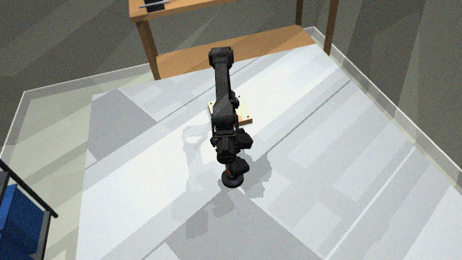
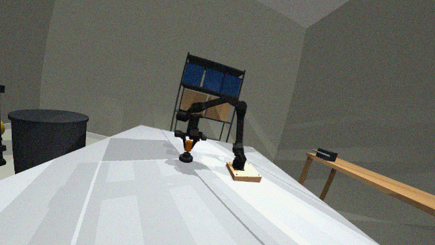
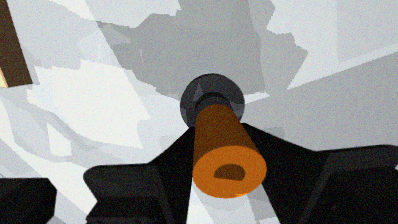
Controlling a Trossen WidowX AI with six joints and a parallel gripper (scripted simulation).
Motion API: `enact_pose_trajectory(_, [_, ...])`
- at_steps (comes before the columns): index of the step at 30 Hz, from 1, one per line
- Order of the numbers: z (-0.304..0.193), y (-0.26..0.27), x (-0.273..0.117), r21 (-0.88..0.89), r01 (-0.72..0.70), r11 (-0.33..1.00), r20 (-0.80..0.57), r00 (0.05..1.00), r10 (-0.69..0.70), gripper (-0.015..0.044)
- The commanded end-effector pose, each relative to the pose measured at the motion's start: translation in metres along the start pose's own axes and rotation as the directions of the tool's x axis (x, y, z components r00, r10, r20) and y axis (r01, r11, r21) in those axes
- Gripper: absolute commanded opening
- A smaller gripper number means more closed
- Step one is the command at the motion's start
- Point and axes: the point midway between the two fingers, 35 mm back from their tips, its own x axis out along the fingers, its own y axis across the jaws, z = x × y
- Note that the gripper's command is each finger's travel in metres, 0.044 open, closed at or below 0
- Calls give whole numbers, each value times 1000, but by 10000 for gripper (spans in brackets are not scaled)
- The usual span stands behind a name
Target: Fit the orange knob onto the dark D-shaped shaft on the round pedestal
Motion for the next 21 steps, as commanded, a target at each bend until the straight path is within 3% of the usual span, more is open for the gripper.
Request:
enact_pose_trajectory(1, [-1,1,2,493,4,870,-2,1000,-3,0])
enact_pose_trajectory(11, [-1,0,0,937,3,350,-2,1000,-4,0])
enact_pose_trajectory(21, [-1,-2,-4,965,1,-263,-2,1000,-4,0])
